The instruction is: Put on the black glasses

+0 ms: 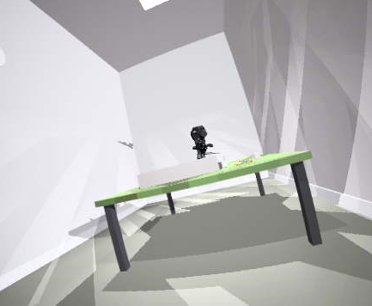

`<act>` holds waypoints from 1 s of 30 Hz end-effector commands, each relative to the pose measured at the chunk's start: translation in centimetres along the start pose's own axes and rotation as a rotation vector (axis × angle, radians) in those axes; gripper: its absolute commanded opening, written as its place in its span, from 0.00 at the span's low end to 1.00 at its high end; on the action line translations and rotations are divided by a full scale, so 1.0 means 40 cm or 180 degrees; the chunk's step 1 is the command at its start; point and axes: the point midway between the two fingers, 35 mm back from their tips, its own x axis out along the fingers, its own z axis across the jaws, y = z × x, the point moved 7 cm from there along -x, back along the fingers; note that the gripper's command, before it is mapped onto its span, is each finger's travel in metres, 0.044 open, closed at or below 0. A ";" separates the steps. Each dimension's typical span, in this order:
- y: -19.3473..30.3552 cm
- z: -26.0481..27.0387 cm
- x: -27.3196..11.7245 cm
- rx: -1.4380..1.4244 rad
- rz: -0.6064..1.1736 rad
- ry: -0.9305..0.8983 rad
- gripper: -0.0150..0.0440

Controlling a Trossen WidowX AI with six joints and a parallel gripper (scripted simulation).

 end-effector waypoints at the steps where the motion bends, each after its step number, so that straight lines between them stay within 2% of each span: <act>1: -0.005 -0.012 0.009 0.0500 0.0070 -0.0037 0.25; 22: -0.042 -0.077 0.036 0.3320 0.0437 -0.0138 0.25; 30: -0.033 -0.088 0.050 0.3736 0.0517 -0.0304 0.25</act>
